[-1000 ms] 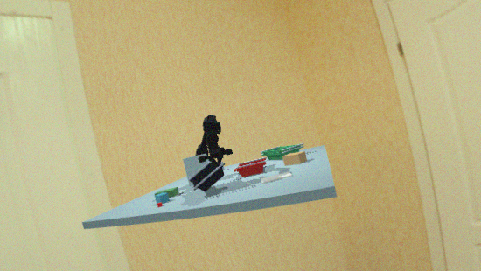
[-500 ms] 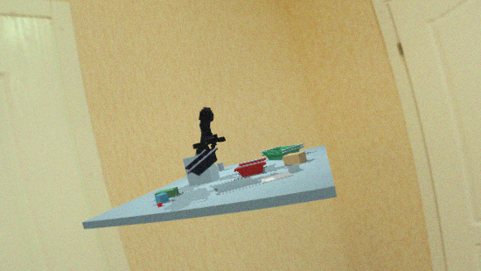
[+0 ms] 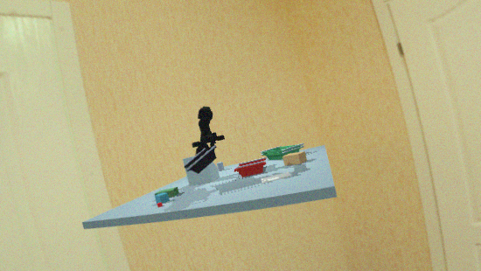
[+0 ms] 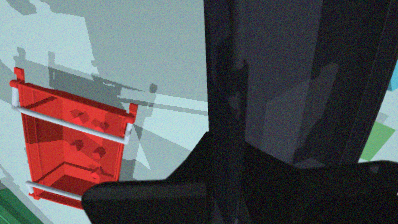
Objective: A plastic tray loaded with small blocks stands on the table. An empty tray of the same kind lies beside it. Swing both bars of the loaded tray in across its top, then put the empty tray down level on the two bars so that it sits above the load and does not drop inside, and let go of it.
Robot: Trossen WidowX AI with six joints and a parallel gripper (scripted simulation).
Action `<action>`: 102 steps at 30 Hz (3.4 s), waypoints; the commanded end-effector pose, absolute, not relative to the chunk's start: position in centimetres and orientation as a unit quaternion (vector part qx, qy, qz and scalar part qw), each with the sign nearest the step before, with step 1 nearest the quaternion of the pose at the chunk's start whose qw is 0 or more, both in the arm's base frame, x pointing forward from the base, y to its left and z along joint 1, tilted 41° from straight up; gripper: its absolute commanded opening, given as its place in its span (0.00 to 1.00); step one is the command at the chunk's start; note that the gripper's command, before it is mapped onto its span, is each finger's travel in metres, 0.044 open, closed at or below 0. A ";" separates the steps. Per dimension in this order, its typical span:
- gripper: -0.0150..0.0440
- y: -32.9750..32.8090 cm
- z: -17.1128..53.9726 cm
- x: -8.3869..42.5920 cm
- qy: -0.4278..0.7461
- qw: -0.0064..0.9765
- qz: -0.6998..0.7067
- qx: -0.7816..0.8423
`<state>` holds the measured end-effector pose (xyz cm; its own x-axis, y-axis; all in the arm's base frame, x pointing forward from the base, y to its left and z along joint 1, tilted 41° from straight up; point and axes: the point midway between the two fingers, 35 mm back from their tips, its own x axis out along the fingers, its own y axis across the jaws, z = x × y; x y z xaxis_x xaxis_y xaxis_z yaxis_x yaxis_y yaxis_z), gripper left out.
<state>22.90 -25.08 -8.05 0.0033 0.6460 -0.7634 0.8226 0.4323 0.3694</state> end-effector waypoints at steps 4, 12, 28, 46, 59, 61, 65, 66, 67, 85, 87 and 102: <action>0.25 -25.5 -7.6 22.8 0.701 0.482 -0.097 0.517; 0.25 -25.5 -7.6 22.8 0.701 0.482 -0.097 0.517; 0.25 -24.3 -6.2 24.3 0.707 0.544 -0.012 0.451; 0.25 -22.7 -4.5 26.0 0.701 0.608 0.095 0.361; 0.25 -21.4 -3.2 27.2 0.685 0.645 0.172 0.290; 0.25 -21.1 -3.0 27.4 0.682 0.650 0.183 0.279; 0.25 -20.7 -2.6 27.7 0.676 0.660 0.207 0.256; 0.25 -20.6 -2.6 27.8 0.674 0.662 0.212 0.251; 0.25 -20.5 -2.5 27.9 0.672 0.664 0.218 0.245; 0.25 -18.5 -0.7 29.2 0.630 0.694 0.319 0.139; 0.25 -18.3 -0.6 29.4 0.624 0.697 0.330 0.127; 0.25 -16.5 0.9 30.3 0.576 0.708 0.408 0.037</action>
